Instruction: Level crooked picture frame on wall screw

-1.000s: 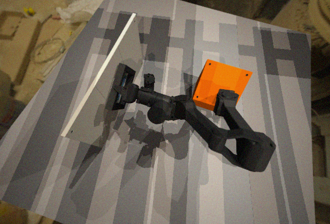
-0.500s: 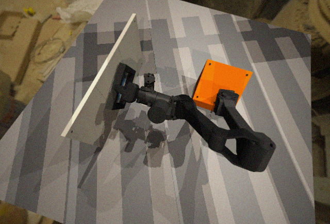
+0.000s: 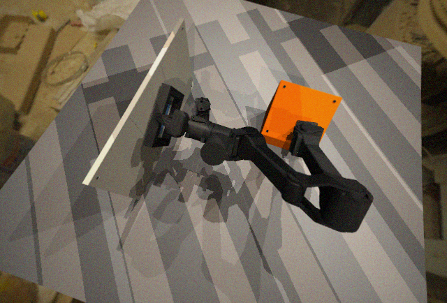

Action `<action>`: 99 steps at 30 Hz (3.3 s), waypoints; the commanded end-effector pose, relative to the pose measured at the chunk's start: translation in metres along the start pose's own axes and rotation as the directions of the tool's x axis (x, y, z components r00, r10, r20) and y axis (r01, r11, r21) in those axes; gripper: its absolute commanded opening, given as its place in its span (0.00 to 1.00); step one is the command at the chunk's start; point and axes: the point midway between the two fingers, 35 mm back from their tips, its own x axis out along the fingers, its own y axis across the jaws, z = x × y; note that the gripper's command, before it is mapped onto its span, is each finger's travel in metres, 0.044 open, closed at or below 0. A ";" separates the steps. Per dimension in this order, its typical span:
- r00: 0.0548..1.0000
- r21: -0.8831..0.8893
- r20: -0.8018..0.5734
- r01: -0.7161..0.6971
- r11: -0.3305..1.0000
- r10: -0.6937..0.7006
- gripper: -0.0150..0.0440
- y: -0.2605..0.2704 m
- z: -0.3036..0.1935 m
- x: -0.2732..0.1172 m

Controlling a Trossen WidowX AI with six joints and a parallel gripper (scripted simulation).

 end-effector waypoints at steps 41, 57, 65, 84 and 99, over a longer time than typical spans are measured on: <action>1.000 -0.002 0.009 -0.009 1.000 0.009 0.25 0.002 0.005 0.000; 1.000 -0.002 0.009 -0.009 1.000 0.009 0.25 0.002 0.005 0.000; 1.000 -0.002 0.009 -0.009 1.000 0.009 0.25 0.002 0.005 0.000; 1.000 -0.002 0.009 -0.009 1.000 0.009 0.25 -0.004 0.004 0.000; 1.000 0.000 0.003 -0.004 1.000 0.004 0.25 -0.007 0.003 0.000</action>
